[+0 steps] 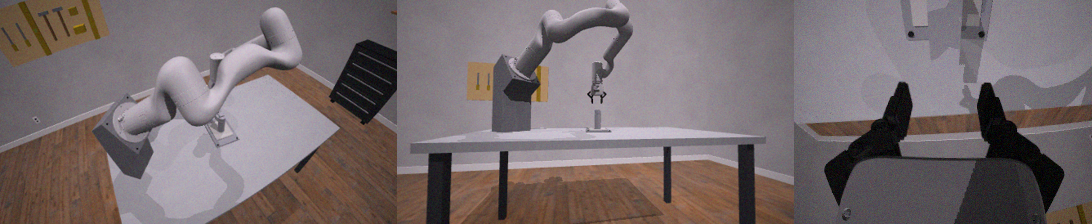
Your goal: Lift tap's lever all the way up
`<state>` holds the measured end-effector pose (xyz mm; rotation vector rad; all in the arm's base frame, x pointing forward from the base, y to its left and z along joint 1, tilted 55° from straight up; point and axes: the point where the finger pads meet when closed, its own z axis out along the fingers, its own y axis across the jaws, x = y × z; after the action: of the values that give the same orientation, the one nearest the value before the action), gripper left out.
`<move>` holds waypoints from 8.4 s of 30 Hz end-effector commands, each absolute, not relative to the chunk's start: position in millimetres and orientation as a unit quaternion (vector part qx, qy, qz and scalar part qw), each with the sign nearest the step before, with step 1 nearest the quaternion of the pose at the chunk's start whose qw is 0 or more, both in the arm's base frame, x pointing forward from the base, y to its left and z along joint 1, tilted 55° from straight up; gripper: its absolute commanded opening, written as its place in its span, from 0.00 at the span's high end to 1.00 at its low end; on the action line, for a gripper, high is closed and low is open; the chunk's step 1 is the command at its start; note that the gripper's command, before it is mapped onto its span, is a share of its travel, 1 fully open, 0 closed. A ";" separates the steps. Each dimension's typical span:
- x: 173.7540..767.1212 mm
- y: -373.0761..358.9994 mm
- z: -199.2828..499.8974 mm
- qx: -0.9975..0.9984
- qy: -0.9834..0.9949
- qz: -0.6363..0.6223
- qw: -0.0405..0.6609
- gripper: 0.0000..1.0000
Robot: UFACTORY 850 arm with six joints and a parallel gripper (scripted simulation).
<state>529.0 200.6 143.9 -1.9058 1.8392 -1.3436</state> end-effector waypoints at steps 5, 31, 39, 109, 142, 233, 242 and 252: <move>538.7 195.1 136.2 -0.639 0.617 -0.451 0.086 0.27; 556.7 183.4 121.0 -0.639 0.617 -0.451 0.086 0.27; 557.1 183.2 120.7 -0.639 0.617 -0.451 0.086 0.27; 567.4 177.1 112.4 -0.639 0.617 -0.451 0.086 0.27; 582.6 167.2 99.6 -0.639 0.617 -0.451 0.086 0.27; 556.3 171.5 126.0 -0.639 0.617 -0.451 0.086 1.00; 556.3 171.5 126.0 -0.639 0.617 -0.451 0.086 1.00; 554.9 171.4 127.6 -0.639 0.617 -0.451 0.086 1.00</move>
<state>555.1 170.9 126.8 -1.9058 1.8390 -1.3429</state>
